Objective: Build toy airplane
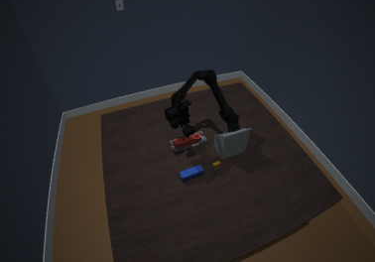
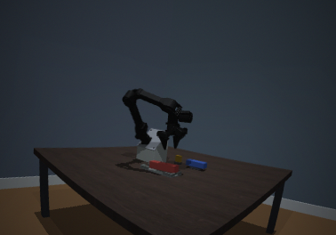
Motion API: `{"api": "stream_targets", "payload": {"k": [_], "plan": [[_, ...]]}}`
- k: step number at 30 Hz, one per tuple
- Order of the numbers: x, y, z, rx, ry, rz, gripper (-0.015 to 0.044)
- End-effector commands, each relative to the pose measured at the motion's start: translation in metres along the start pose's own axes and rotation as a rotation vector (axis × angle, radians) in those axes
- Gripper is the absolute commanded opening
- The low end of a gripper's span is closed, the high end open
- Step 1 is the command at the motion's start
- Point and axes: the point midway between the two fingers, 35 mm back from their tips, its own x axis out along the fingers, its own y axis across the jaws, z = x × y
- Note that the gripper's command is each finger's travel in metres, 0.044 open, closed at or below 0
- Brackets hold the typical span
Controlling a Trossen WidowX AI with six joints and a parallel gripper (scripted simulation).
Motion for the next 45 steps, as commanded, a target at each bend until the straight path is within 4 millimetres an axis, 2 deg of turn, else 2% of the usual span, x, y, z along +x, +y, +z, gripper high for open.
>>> {"api": "stream_targets", "payload": {"k": [1,6,12,14,21,23,26,31,34,45], "plan": [[-0.003,0.041,0.022,-0.009,-0.004,0.017,0.0440],[-0.003,0.114,0.045,-0.015,-0.005,0.025,0.0440],[0.006,0.200,0.051,-0.012,-0.002,0.017,0.0440],[0.009,0.216,0.051,-0.003,-0.002,0.011,0.0440],[0.009,0.218,0.050,-0.002,-0.002,0.010,0.0440],[0.019,0.218,0.051,-0.002,-0.002,0.010,0.0440],[0.049,0.218,0.051,-0.002,-0.003,0.009,0.0440],[0.053,0.218,0.051,-0.002,-0.003,0.008,0.0440],[0.067,0.218,0.051,-0.002,-0.003,0.008,0.0440],[0.079,0.218,0.051,0.000,-0.001,0.007,0.0440]]}}
